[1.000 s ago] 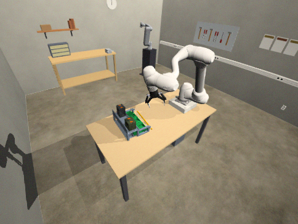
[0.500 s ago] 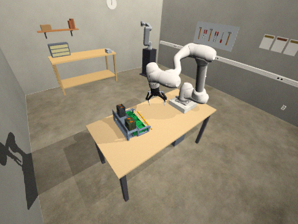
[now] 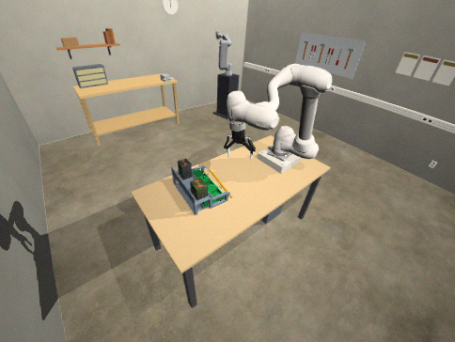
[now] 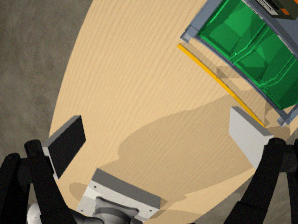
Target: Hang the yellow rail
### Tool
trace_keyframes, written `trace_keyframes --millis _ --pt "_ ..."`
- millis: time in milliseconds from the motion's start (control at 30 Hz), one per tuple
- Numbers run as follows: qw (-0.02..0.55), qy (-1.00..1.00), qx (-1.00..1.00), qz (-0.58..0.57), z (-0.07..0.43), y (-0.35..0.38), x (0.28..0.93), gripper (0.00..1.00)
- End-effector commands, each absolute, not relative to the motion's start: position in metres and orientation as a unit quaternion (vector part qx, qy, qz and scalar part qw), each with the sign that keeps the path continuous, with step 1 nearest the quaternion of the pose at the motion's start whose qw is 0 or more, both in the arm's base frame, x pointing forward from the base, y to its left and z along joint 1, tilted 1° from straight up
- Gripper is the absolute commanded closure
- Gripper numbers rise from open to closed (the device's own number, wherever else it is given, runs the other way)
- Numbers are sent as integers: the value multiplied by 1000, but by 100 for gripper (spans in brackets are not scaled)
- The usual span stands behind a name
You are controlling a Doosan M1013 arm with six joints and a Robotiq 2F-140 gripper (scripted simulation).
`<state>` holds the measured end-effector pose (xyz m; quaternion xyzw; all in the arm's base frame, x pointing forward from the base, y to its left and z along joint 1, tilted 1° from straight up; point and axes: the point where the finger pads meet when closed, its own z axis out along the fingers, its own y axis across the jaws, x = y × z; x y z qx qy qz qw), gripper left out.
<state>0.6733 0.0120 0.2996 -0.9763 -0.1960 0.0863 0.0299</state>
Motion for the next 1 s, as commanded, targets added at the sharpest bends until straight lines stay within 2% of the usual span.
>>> trace_keyframes --millis 0,267,433,833,967 --pt "23 -174 -982 76 302 11 671 0" --pt "23 -174 -982 76 302 11 671 0" --pt "8 -84 -996 38 313 5 660 0" --pt "8 -84 -996 38 313 5 660 0" --pt "1 -17 -1000 8 320 1 652 0"
